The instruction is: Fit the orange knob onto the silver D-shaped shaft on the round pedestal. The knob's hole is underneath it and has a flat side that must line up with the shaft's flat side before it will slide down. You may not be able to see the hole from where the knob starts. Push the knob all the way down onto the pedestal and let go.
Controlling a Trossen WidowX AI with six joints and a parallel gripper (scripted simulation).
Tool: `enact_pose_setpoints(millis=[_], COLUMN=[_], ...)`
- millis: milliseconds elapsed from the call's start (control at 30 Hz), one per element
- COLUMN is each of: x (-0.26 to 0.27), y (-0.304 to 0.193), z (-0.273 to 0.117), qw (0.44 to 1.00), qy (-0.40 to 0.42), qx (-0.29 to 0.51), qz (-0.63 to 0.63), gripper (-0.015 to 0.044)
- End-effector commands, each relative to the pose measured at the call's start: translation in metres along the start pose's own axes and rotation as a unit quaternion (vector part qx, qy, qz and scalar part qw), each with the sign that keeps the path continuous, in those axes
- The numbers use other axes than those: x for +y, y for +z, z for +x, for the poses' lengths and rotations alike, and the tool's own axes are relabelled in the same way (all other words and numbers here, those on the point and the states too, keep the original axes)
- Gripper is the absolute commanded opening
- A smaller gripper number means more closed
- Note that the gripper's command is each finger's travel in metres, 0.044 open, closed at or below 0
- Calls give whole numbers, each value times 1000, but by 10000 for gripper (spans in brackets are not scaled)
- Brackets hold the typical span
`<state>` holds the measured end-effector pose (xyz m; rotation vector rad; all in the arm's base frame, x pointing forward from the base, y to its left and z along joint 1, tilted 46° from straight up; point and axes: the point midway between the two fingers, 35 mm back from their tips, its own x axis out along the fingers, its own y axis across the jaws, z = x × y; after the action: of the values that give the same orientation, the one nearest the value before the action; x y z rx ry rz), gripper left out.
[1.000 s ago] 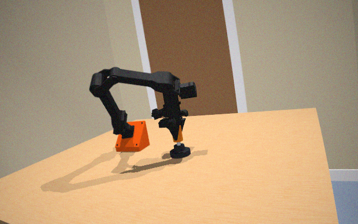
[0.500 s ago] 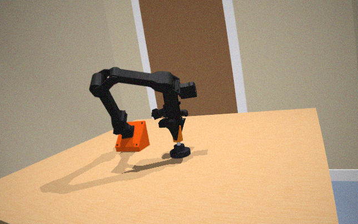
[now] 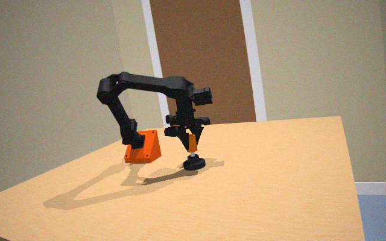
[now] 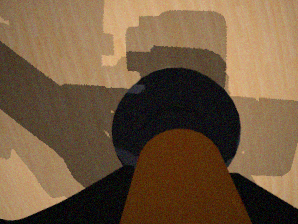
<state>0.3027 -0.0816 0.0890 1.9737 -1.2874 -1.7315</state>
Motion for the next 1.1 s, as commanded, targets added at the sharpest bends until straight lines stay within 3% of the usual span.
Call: enact_pose_setpoints(millis=[0, 300, 667, 1067], x=[-1, 0, 1, 1], y=[0, 0, -3, -1], z=[0, 2, 0, 0], qw=[991, 901, 695, 685], qy=[1, 0, -1, -1], qx=[3, 3, 3, 3], qz=[135, 435, 719, 728], gripper=[0, 0, 0, 0])
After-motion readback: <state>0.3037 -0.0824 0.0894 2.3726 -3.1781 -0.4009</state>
